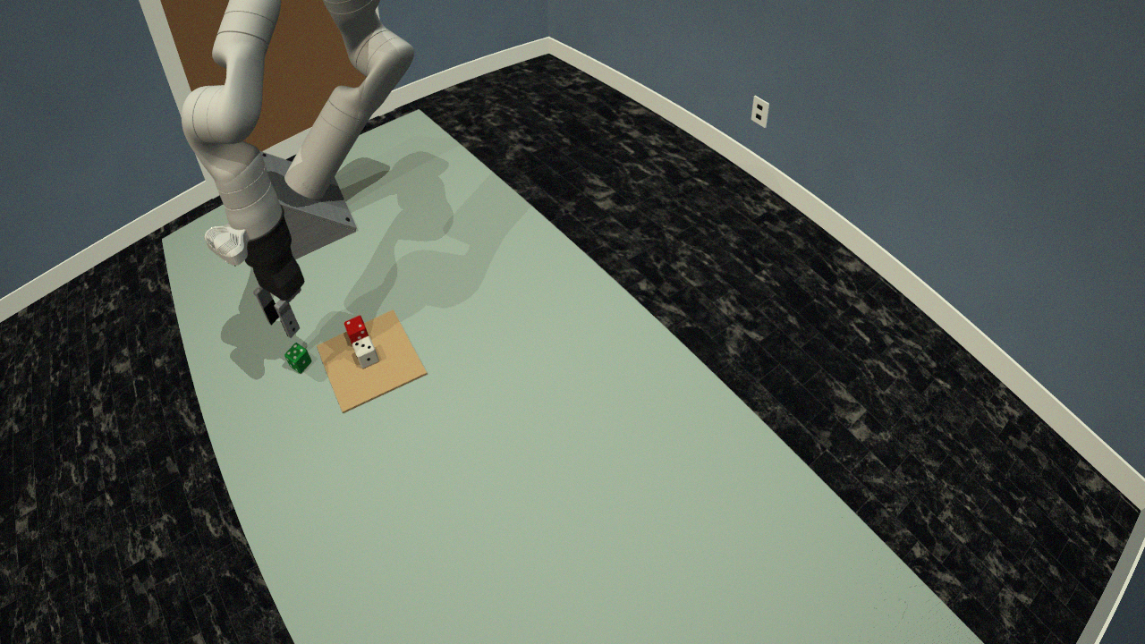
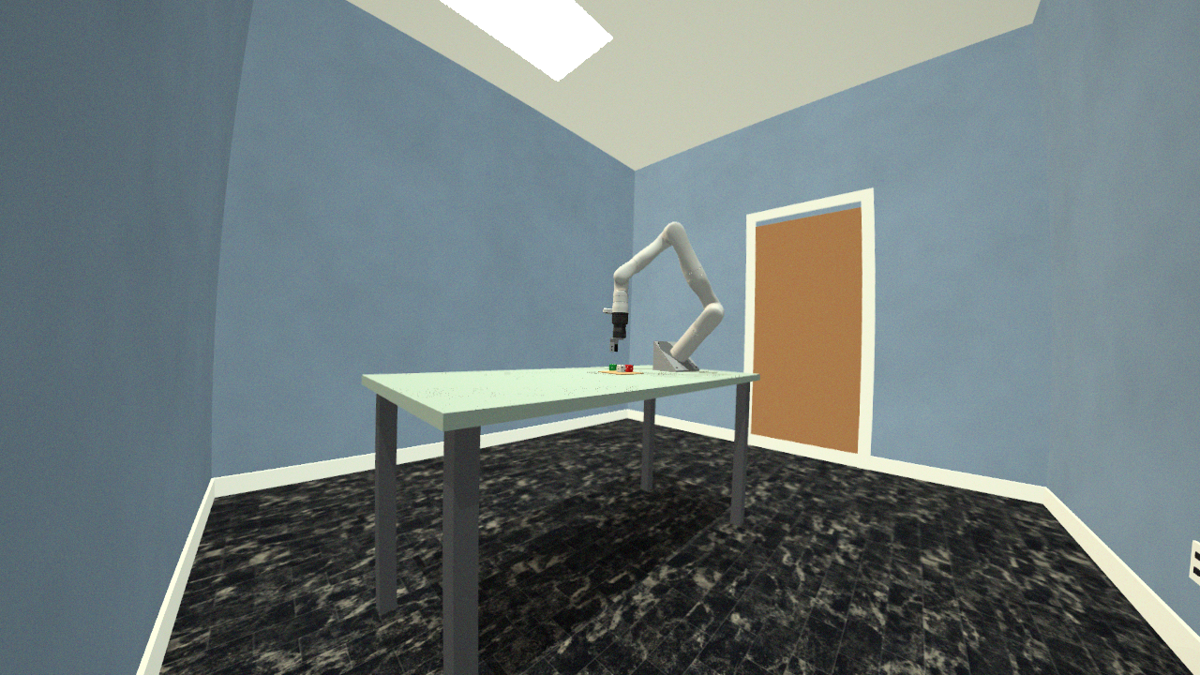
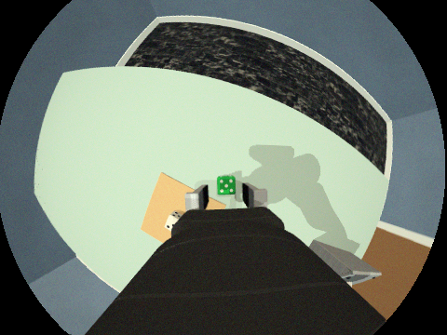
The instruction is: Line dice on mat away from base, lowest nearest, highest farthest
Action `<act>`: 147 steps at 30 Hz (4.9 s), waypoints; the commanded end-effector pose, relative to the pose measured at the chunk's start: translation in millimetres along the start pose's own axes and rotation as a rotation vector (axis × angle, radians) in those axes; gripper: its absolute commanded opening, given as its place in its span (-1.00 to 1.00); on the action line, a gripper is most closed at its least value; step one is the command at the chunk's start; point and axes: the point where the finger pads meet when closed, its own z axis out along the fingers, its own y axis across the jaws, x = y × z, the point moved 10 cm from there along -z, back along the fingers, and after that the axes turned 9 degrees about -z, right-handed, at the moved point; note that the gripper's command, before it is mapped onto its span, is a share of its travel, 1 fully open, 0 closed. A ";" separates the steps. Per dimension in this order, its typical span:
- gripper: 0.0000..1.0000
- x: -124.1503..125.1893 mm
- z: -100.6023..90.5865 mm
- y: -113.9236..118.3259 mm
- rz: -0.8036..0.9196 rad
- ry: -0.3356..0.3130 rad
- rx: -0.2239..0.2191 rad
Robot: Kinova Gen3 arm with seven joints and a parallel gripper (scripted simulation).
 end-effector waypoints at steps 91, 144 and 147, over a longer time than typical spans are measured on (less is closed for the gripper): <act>0.74 1.0 51.2 2.3 0.001 0.000 -0.002; 0.74 1.6 51.2 2.3 0.001 0.000 -0.002; 0.74 1.6 51.2 2.3 0.001 0.000 -0.002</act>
